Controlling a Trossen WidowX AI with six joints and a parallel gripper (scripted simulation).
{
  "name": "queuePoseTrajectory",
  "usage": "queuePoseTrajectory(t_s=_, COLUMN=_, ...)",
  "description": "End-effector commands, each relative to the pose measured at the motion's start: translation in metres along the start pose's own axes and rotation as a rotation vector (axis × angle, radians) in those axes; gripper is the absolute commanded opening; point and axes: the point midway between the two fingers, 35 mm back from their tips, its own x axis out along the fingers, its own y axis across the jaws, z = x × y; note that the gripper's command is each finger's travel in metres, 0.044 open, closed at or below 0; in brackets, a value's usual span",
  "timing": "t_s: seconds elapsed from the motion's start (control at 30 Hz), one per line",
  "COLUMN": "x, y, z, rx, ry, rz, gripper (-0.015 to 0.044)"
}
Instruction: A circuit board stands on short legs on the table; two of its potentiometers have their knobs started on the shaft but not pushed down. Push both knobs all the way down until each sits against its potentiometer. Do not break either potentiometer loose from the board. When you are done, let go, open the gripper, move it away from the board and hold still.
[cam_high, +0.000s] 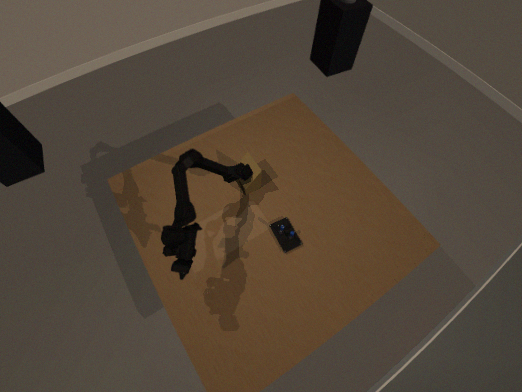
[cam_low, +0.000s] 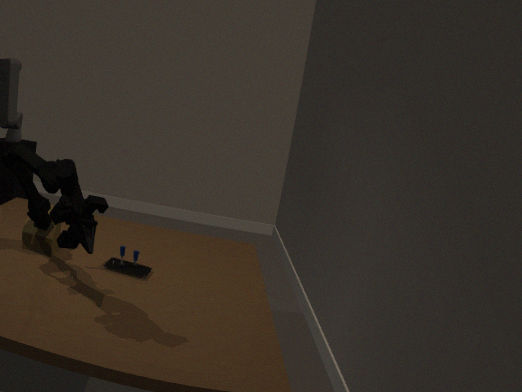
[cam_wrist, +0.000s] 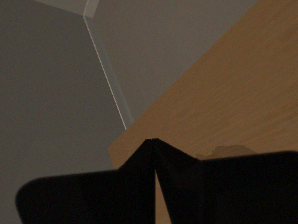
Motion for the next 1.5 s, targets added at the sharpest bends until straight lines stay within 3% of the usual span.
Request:
queuePoseTrajectory(t_s=0.0, x=0.005, y=-0.008, z=-0.039, rx=-0.110, ry=0.089, rz=-0.045, gripper=0.0000)
queuePoseTrajectory(t_s=0.6, x=-0.012, y=-0.038, z=-0.174, rx=-0.559, ry=0.432, rz=-0.145, gripper=0.0000)
queuePoseTrajectory(t_s=1.47, x=-0.092, y=-0.093, z=-0.310, rx=-1.236, ry=0.837, rz=-0.140, gripper=0.0000)
